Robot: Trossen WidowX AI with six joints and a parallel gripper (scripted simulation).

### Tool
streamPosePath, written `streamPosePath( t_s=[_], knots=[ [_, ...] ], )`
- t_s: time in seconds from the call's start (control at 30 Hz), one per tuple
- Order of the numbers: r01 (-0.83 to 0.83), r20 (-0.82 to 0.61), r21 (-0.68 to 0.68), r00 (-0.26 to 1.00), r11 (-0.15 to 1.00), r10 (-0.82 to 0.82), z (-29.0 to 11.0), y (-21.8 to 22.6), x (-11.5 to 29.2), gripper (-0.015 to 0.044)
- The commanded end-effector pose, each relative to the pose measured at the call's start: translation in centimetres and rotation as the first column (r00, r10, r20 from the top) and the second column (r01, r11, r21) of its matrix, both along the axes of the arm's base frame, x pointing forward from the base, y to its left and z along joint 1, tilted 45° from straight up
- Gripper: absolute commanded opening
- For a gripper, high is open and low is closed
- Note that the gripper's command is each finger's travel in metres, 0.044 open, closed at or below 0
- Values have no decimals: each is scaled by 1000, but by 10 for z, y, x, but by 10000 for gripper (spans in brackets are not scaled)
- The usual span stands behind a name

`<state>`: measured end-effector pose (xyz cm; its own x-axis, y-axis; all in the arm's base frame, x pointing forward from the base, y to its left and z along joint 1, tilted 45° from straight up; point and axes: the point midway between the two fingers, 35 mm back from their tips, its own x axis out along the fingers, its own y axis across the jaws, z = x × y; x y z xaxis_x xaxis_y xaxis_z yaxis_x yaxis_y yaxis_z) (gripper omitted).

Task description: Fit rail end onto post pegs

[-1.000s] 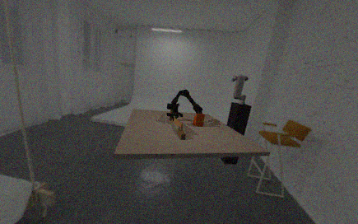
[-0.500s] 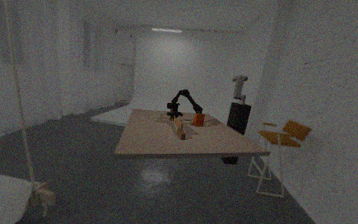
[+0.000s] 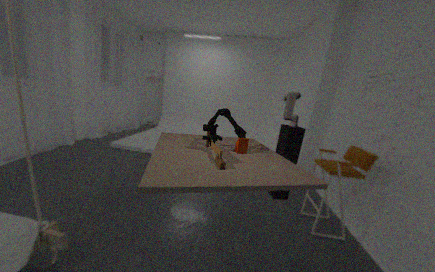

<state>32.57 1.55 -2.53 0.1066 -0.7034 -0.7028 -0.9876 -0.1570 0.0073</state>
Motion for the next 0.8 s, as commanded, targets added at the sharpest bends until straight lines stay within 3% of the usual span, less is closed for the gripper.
streamPosePath(
  t_s=[0.0, 0.77],
  knots=[
    [-7, 9, 15, 1000, 1000, 7, 4, 7, 1, 0],
    [-7, 9, 16, 1000, 1000, 7, 13, 15, 0, 0]
  ],
)
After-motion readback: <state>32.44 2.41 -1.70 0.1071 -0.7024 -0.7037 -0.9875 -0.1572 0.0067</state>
